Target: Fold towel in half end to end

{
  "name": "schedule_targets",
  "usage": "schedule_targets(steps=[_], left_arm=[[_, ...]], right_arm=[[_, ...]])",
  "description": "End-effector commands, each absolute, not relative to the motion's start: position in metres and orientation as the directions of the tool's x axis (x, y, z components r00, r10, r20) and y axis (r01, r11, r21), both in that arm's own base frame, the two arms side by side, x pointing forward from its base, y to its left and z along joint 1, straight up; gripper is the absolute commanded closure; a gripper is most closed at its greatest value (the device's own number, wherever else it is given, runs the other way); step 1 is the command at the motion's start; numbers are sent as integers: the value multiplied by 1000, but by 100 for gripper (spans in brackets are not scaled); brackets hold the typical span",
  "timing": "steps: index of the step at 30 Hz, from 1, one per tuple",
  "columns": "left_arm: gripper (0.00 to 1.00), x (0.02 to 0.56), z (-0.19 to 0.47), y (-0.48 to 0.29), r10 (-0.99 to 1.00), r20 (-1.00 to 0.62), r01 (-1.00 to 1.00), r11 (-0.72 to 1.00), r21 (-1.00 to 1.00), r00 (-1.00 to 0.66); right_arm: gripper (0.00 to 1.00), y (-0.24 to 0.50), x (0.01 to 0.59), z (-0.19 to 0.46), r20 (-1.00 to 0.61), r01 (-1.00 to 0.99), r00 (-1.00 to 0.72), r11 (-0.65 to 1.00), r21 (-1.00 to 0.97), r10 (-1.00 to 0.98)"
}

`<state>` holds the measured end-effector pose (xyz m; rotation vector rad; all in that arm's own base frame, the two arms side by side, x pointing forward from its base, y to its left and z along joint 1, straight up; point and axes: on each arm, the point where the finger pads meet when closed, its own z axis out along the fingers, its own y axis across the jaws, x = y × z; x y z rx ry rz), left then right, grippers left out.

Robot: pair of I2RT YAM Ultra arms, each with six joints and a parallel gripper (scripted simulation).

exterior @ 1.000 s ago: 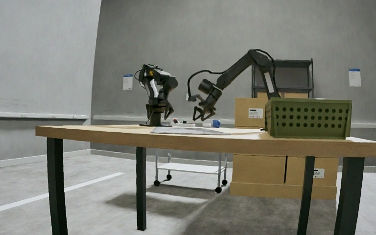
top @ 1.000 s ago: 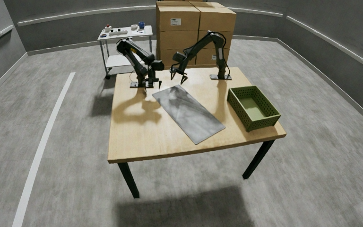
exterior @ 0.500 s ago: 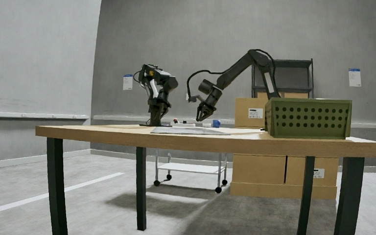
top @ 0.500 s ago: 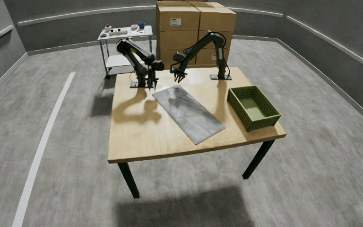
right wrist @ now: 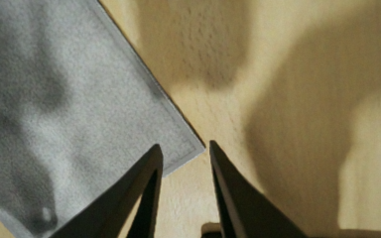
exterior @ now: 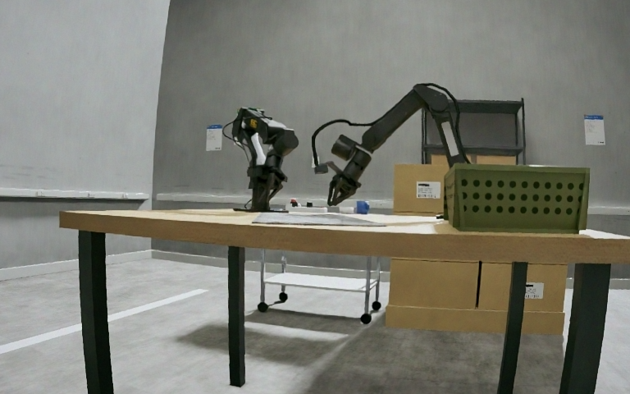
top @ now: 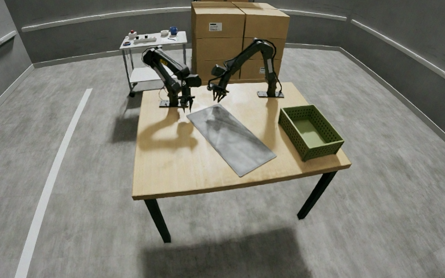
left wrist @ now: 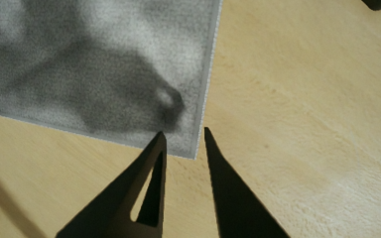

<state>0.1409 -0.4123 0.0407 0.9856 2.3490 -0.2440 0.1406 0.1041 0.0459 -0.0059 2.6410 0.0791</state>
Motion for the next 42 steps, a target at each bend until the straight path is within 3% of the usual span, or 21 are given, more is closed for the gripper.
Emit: schedule_targets(steps=[1, 2, 10, 41, 42], left_arm=[[66, 147, 52, -418, 569, -607, 697, 716, 33, -555], [66, 147, 25, -408, 598, -576, 700, 712, 62, -558], [66, 144, 4, -406, 604, -557, 701, 711, 53, -570], [66, 142, 5, -410, 587, -577, 698, 715, 39, -569], [73, 142, 5, -410, 587, -577, 698, 715, 39, -569]], right_arm=[[66, 99, 143, 36, -482, -3, -876, 1000, 27, 10], [66, 100, 138, 26, -469, -13, -883, 1000, 27, 1], [66, 99, 135, 8, -471, -14, -882, 1000, 24, -1], [66, 96, 141, 2, -475, -9, -880, 1000, 23, 3], [66, 102, 144, 8, -505, -20, -863, 998, 57, 12]])
